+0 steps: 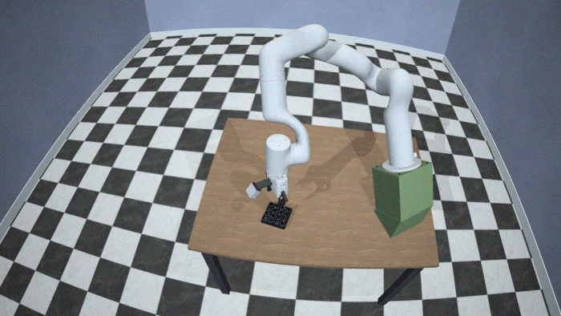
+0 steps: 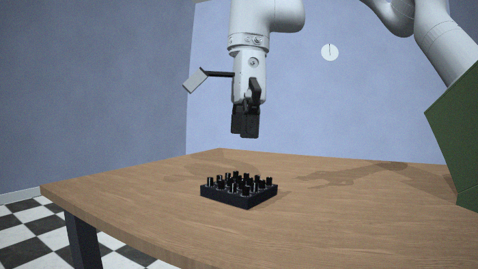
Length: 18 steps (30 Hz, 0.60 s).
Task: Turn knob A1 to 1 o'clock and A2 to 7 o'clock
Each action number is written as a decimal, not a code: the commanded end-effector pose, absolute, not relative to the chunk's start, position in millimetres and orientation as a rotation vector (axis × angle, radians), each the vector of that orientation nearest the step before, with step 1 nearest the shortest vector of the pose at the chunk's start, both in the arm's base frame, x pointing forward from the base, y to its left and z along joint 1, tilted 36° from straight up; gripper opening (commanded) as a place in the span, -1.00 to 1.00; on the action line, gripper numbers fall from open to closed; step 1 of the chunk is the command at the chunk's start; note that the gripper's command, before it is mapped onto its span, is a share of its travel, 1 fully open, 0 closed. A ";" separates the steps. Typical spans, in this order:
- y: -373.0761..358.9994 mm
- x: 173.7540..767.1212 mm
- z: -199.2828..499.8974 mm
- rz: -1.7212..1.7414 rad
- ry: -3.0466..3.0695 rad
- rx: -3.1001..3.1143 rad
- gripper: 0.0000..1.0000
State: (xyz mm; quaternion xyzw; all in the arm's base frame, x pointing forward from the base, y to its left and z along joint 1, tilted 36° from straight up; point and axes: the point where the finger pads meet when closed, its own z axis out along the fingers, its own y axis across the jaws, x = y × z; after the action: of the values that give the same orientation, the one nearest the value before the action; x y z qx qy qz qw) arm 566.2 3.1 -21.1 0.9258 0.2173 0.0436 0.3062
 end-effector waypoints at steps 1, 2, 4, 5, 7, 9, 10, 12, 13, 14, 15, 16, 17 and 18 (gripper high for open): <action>-2.8 570.8 -19.8 0.030 0.756 2.401 1.00; -2.8 570.8 -19.8 0.030 0.756 2.401 1.00; -6.1 572.9 -19.4 -0.001 0.847 2.371 1.00; -7.5 573.7 -19.2 -0.014 0.883 2.357 1.00; -9.7 574.9 -19.0 -0.033 0.940 2.336 1.00; -12.3 576.4 -18.6 -0.057 1.007 2.308 1.00; -13.6 577.2 -18.5 -0.069 1.041 2.293 1.00; -16.2 578.7 -18.1 -0.092 1.107 2.263 1.00; -17.5 579.4 -18.0 -0.104 1.140 2.247 1.00; -18.9 580.1 -17.8 -0.115 1.173 2.231 1.00; -20.2 580.9 -17.7 -0.127 1.205 2.215 1.00; -21.5 581.6 -17.5 -0.139 1.237 2.198 1.00; -22.8 582.3 -17.3 -0.150 1.270 2.180 1.00; -24.2 583.0 -17.2 -0.162 1.301 2.163 1.00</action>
State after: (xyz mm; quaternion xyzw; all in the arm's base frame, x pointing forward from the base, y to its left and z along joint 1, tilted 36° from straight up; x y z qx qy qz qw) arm 579.3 -19.3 -18.4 0.8425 0.4406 -0.0338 0.3081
